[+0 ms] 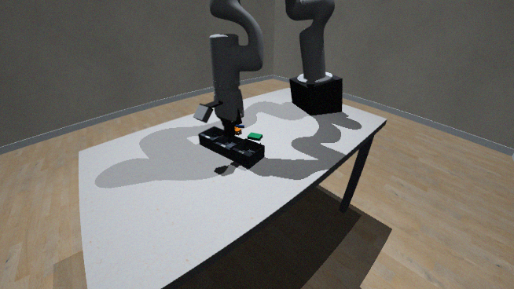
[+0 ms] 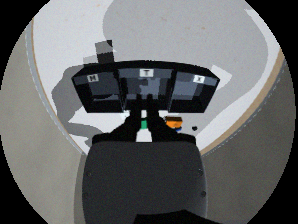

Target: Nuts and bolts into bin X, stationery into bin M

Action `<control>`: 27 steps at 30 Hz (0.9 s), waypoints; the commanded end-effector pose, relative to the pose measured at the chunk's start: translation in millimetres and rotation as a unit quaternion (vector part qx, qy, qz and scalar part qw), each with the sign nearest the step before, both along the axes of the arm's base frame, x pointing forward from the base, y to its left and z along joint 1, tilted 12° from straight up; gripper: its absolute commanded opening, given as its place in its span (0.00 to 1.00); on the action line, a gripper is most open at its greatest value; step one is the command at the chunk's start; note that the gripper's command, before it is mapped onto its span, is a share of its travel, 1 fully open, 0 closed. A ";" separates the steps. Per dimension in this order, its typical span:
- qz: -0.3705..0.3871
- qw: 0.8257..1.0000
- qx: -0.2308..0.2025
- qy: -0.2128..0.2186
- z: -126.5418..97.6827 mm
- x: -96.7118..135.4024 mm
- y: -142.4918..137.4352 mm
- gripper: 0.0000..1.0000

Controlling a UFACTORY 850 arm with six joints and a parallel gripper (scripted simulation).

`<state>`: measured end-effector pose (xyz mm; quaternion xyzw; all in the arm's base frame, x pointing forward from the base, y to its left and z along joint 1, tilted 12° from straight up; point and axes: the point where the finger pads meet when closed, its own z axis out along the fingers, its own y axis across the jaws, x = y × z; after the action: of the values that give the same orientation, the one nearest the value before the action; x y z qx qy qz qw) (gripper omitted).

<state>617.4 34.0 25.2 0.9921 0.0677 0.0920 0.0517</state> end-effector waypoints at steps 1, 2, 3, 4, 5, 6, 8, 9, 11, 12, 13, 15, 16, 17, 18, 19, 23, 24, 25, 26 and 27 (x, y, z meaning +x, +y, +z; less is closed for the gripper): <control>0.000 1.000 -0.001 -0.002 -11.1 3.2 -0.9 0.07; 0.000 1.000 -0.001 -0.002 -13.8 3.7 -1.2 0.07; 0.000 1.000 -0.001 -0.002 -16.4 4.2 -1.4 0.07; 0.000 1.000 -0.001 -0.002 -19.0 4.7 -1.6 0.07; 0.000 1.000 -0.001 -0.002 -21.6 5.2 -1.9 0.07; 0.000 1.000 -0.001 -0.002 -24.2 5.7 -2.1 0.07; 0.000 1.000 -0.001 -0.002 -29.4 6.8 -2.6 0.07; 0.000 1.000 -0.001 -0.002 -32.0 7.3 -2.9 0.07; 0.000 1.000 -0.001 -0.002 -34.6 7.8 -3.1 0.07; 0.000 1.000 -0.001 -0.002 -34.6 7.8 -3.1 0.07; 0.000 1.000 -0.001 -0.002 -37.2 8.3 -3.4 0.07; 0.000 1.000 -0.001 -0.002 -42.4 9.3 -3.8 0.07; 0.000 1.000 -0.001 -0.002 -43.2 9.5 -3.9 0.07; 0.000 1.000 -0.001 -0.002 -43.2 9.4 -3.9 0.07; 0.000 1.000 -0.001 -0.002 -43.2 9.4 -3.9 0.07; 0.000 1.000 -0.001 -0.002 -43.2 9.4 -3.9 0.07; 0.000 1.000 -0.001 -0.002 -43.2 9.4 -3.9 0.07; 0.000 1.000 -0.001 -0.002 -43.2 9.4 -3.9 0.07; 0.000 1.000 -0.001 -0.002 -43.2 9.5 -3.9 0.07; 0.000 1.000 -0.001 -0.002 -43.2 9.5 -3.9 0.07; 0.000 1.000 -0.001 -0.002 -43.2 9.4 -3.9 0.07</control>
<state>626.0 30.0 -18.6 0.9921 0.0677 0.0922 0.0522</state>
